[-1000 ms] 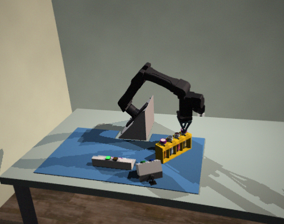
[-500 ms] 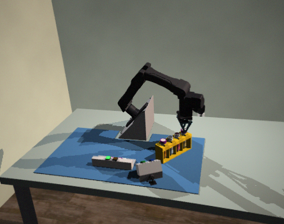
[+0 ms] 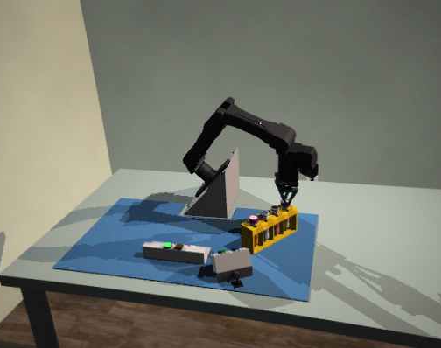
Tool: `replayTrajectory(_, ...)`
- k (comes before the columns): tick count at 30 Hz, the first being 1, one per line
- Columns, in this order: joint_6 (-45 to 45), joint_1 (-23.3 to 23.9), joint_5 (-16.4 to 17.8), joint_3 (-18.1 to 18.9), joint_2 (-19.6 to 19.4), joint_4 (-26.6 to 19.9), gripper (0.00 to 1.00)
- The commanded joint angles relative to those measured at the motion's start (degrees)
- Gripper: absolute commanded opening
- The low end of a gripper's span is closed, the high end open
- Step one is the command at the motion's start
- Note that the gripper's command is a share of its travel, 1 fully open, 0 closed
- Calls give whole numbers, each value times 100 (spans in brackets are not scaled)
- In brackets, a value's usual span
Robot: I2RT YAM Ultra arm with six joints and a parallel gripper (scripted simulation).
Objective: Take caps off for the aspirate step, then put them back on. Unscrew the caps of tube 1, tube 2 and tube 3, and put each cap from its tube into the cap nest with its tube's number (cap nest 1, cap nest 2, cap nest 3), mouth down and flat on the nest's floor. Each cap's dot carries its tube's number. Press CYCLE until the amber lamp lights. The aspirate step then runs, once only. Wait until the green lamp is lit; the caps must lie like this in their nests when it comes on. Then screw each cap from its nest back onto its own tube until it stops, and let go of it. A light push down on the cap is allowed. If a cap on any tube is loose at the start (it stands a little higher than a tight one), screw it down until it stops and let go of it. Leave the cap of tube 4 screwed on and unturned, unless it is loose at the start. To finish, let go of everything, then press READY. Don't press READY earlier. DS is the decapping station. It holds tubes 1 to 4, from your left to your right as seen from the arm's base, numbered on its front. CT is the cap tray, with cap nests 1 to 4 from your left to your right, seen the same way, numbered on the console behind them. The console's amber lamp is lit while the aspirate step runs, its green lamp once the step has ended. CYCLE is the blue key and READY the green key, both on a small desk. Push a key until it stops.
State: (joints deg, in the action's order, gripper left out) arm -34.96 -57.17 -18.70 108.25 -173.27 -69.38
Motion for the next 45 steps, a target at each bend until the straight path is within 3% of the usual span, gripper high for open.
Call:
replayTrajectory(1,704,-17,-1,11,65,41,49)
replayTrajectory(4,1282,-10,-6,-14,61,72,49)
replayTrajectory(24,1263,15,-24,-110,55,180,49)
replayTrajectory(25,1263,15,-24,-111,55,180,0)
replayTrajectory(39,1263,15,-24,-111,55,181,0)
replayTrajectory(45,2408,16,-25,-117,56,187,0)
